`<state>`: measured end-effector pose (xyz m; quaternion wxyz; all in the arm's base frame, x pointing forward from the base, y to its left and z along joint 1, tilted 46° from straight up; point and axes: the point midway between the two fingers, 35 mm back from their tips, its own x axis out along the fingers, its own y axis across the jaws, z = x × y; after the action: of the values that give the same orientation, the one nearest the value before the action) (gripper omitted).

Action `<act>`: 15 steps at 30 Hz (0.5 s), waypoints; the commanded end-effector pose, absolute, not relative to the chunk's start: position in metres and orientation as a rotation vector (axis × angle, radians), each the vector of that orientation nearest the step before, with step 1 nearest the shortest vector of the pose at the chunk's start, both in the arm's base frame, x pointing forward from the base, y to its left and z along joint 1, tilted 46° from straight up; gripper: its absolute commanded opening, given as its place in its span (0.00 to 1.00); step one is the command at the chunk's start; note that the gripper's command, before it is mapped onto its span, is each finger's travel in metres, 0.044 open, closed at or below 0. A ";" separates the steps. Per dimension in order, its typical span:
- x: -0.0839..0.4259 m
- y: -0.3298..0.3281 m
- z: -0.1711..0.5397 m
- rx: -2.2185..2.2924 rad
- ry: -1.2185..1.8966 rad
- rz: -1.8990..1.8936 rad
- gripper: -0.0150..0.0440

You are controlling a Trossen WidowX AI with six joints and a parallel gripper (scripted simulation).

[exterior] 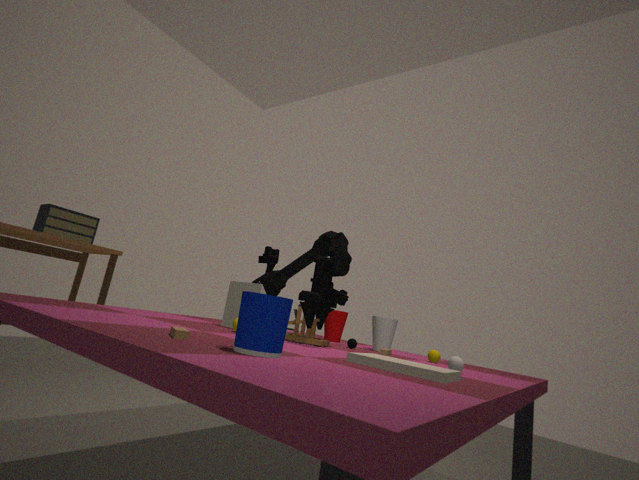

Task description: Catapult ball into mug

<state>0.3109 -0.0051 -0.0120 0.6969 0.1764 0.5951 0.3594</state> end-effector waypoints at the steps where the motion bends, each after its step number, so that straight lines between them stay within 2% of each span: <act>1: 0.310 0.000 -0.017 0.402 1.329 0.802 1.00; 7: 0.309 0.006 -0.022 0.403 1.328 0.803 1.00; 15: 0.311 0.003 -0.019 0.394 1.327 0.804 0.64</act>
<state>0.3105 0.0030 -0.0196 0.6965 0.1773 0.5951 0.3597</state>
